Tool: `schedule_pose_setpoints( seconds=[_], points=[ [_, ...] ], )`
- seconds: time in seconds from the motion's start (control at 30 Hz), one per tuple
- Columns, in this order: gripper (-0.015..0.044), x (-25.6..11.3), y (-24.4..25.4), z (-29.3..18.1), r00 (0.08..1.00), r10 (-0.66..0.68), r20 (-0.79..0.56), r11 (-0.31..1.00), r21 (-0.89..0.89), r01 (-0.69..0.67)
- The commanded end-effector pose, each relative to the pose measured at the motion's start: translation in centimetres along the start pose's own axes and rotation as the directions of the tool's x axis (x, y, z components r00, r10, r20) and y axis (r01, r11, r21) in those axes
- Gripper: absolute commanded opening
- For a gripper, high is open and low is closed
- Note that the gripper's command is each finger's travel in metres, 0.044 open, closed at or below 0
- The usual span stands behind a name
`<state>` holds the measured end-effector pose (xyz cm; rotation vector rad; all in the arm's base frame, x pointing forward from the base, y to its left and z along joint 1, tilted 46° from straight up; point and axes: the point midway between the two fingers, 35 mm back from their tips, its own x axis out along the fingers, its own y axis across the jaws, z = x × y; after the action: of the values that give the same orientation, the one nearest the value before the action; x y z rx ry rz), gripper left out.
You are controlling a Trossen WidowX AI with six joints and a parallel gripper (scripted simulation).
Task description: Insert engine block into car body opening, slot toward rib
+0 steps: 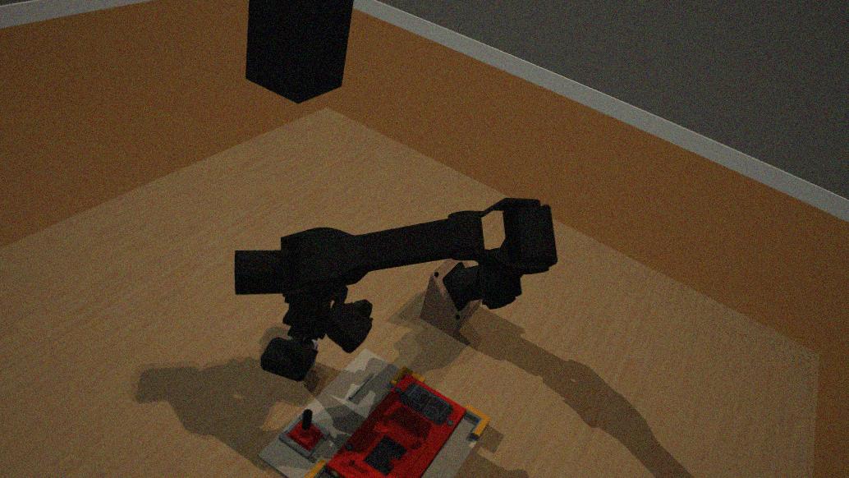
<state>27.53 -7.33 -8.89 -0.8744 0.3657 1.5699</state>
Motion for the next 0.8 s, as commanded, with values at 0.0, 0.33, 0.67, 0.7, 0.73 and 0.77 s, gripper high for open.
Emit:
schedule_pose_setpoints(
  seconds=[0.0,0.33,0.67,0.7,0.73,0.77],
  points=[
    [0.0145,0.1,0.0,0.1,1.0,-0.003,0.004,1.0,0.005,0.003],
    [0.0,-0.3,0.0,-0.1,1.0,-0.002,0.003,1.0,0.007,0.002],
    [0.0,-3.0,-0.1,-0.6,1.0,0.001,-0.003,1.0,0.01,-0.001],
    [0.0,-3.3,-0.1,-0.7,1.0,0.001,-0.003,1.0,0.01,-0.001],
    [0.0,-3.6,-0.1,-0.7,1.0,0.001,-0.004,1.0,0.01,-0.001],
    [0.0,-3.9,-0.1,-0.7,1.0,0.001,-0.004,1.0,0.01,-0.001]
  ],
)
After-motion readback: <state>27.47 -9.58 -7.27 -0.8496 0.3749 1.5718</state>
